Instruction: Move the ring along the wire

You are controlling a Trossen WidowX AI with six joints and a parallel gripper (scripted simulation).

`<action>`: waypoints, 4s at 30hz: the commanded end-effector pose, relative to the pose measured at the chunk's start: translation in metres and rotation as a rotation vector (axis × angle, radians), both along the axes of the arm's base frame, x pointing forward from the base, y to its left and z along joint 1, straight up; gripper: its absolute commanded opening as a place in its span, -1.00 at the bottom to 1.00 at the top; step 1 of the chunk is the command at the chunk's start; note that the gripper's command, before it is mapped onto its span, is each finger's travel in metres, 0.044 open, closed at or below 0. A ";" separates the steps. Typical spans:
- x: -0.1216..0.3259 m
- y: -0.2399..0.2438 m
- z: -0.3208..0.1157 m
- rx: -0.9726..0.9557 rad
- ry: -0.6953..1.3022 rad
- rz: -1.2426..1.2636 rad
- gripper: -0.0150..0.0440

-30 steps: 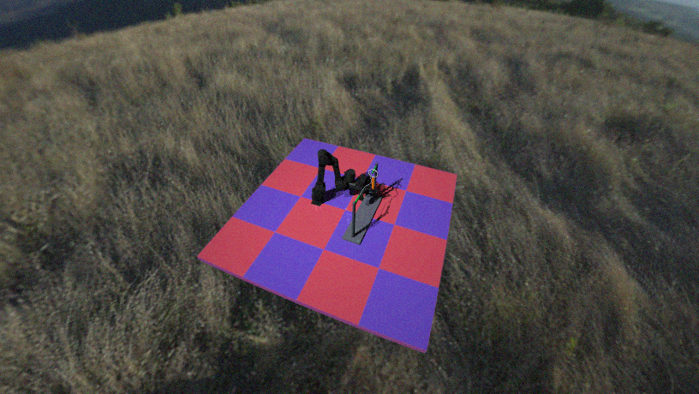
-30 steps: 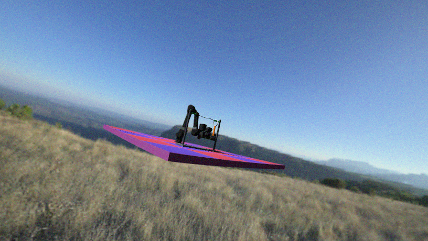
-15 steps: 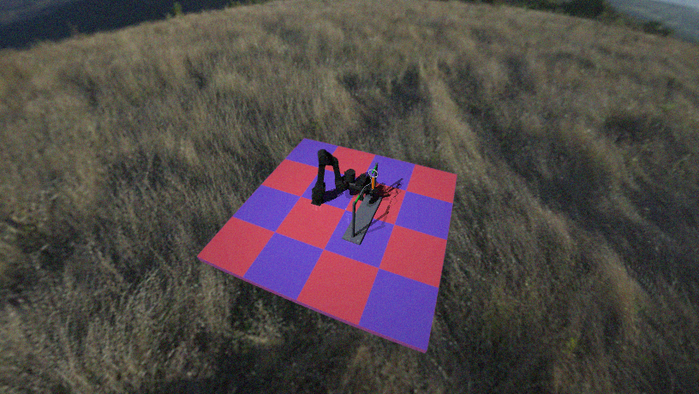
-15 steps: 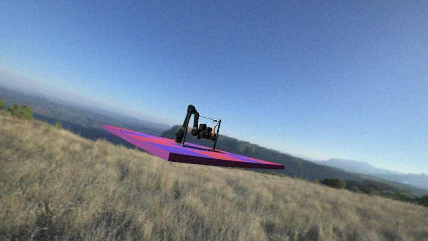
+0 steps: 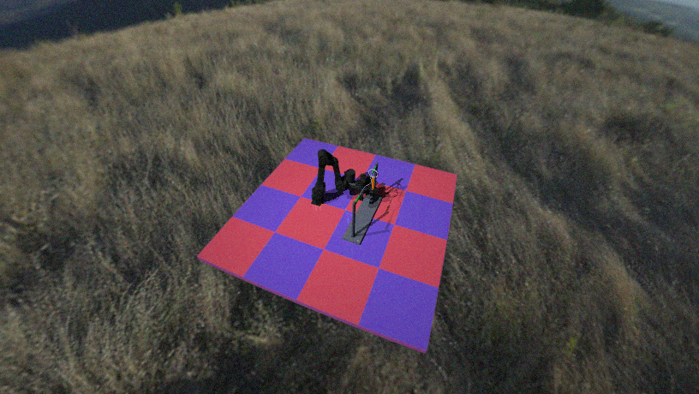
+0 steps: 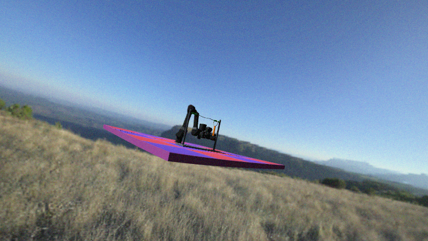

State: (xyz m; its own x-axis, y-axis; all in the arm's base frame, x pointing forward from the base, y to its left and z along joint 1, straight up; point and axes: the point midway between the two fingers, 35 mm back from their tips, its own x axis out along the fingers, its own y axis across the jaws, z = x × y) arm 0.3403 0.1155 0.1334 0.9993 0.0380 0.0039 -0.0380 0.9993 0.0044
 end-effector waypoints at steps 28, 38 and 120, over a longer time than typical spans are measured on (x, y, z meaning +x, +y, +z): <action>-0.001 -0.001 -0.001 0.000 0.003 -0.006 -1.00; -0.001 -0.001 -0.001 0.000 0.003 -0.006 -1.00; -0.104 -0.008 -0.006 -0.082 0.085 0.005 1.00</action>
State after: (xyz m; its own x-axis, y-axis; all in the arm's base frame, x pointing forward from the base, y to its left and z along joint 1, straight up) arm 0.2386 0.1095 0.1294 0.9956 0.0446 -0.0819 -0.0509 0.9958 -0.0757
